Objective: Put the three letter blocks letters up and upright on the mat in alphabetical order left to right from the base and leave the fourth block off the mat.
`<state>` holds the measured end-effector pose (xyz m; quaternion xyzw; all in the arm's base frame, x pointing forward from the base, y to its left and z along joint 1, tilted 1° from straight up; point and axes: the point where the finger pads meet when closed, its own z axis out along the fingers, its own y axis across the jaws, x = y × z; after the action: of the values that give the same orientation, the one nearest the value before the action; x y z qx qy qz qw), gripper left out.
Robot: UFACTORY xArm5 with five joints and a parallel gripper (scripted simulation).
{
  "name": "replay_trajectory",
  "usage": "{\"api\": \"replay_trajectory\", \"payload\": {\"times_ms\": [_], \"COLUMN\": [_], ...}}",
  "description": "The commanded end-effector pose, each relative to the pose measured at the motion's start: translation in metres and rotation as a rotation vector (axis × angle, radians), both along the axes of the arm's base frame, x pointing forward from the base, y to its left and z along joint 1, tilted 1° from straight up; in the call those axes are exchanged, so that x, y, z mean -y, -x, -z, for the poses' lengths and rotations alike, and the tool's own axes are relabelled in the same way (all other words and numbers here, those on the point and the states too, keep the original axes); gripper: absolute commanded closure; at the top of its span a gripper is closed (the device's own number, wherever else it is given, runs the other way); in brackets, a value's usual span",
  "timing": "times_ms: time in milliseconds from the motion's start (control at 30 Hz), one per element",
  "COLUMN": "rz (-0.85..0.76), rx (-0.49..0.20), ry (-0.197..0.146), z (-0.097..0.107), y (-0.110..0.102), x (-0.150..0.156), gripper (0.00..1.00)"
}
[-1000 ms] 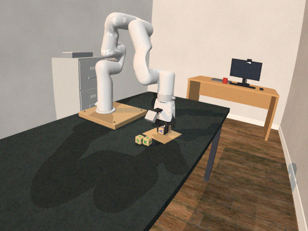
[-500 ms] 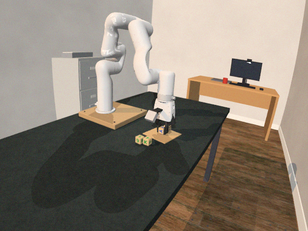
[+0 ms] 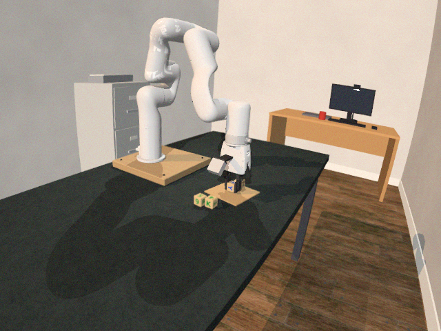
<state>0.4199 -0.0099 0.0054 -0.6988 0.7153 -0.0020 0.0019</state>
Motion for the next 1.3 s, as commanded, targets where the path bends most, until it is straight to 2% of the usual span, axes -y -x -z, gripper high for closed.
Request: {"api": "replay_trajectory", "payload": {"times_ms": [0,1267], "rz": [0.0,0.0], "rx": [0.003,0.004], "ry": [0.0,0.0], "z": [-0.0011,0.0027], "y": [-0.0013,-0.0013], "x": [0.0,0.0002], "gripper": [0.73,0.73]}}
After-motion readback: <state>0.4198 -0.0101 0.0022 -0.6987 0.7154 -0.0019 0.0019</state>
